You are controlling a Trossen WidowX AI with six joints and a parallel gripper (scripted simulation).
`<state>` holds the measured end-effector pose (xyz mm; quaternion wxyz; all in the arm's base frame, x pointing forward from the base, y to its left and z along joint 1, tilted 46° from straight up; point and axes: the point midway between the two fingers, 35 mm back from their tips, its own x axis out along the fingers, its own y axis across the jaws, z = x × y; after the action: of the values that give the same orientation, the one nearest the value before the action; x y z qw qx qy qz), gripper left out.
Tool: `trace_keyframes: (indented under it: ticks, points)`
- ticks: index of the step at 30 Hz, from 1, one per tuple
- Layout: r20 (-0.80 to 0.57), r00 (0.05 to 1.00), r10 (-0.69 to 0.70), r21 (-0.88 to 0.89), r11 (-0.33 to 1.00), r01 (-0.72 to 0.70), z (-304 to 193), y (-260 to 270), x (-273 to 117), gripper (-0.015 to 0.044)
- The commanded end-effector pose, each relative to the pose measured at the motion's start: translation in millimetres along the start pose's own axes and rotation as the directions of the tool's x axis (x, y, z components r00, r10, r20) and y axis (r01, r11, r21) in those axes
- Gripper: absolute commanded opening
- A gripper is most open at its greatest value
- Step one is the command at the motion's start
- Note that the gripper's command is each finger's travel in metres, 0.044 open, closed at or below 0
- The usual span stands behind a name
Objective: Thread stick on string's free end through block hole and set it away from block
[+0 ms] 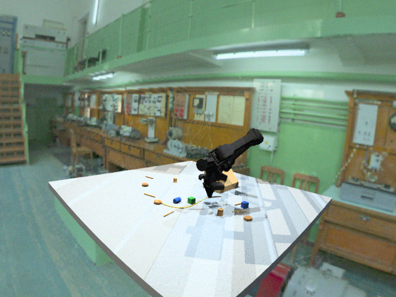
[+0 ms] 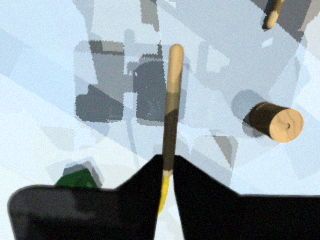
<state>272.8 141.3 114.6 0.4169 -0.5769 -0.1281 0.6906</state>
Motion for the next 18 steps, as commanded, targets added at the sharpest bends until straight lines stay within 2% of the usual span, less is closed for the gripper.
trace_keyframes:
  ticks: [1, 9, 18]
  points:
    - [0.001, 1.0, 0.001, 0.125, 0.992, -0.001, -2.0, -0.3, 0.0, 0.0]
    - [0.001, 1.0, 0.001, 0.401, 0.916, -0.001, -6.1, -0.8, -0.2, 0.0]
    - [0.001, 1.0, 0.001, 0.67, 0.742, -0.001, -10.8, -1.2, -0.3, 0.0]
